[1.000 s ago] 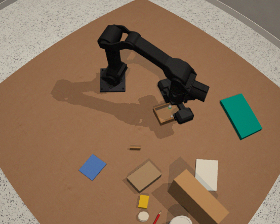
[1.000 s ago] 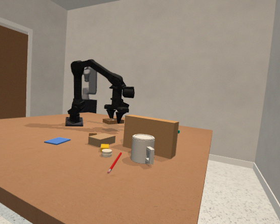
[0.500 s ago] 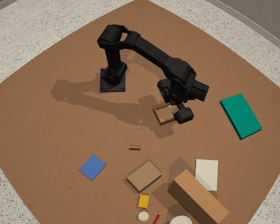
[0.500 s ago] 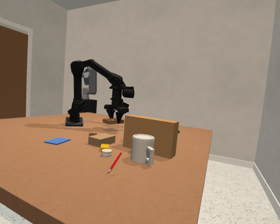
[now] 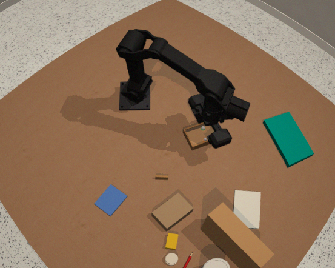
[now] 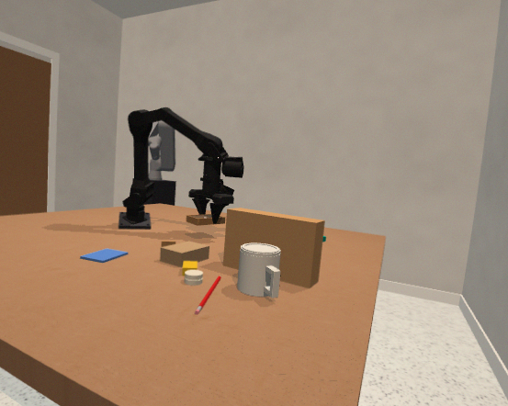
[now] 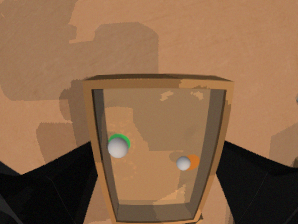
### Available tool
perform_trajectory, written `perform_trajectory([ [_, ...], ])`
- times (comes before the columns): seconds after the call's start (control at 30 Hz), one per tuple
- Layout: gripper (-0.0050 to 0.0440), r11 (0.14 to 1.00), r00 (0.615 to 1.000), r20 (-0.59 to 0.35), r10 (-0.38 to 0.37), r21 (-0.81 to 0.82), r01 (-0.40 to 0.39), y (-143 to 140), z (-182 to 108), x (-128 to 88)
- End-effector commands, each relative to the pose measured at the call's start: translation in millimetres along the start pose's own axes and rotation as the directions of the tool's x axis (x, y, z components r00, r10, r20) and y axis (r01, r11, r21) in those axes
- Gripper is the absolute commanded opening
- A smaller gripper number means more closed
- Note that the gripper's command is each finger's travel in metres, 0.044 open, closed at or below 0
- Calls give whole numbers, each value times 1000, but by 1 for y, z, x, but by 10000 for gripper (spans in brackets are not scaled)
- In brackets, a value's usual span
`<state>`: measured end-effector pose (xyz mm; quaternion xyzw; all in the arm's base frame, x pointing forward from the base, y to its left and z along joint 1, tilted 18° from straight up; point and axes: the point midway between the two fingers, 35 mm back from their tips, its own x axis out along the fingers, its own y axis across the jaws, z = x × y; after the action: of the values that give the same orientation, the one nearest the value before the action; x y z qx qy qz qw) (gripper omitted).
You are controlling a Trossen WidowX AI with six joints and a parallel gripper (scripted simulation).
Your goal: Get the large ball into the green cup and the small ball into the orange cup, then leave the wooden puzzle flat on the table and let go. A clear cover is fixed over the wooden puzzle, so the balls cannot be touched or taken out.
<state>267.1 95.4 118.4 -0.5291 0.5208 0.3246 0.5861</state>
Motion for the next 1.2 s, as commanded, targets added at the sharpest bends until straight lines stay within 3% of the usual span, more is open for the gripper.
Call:
perform_trajectory([
  [0.0,0,1000,1000,-3,-5,6,5,-1,-1,0],
  [1.17,0,1000,1000,-1,6,6,-6,-1,-1,0],
])
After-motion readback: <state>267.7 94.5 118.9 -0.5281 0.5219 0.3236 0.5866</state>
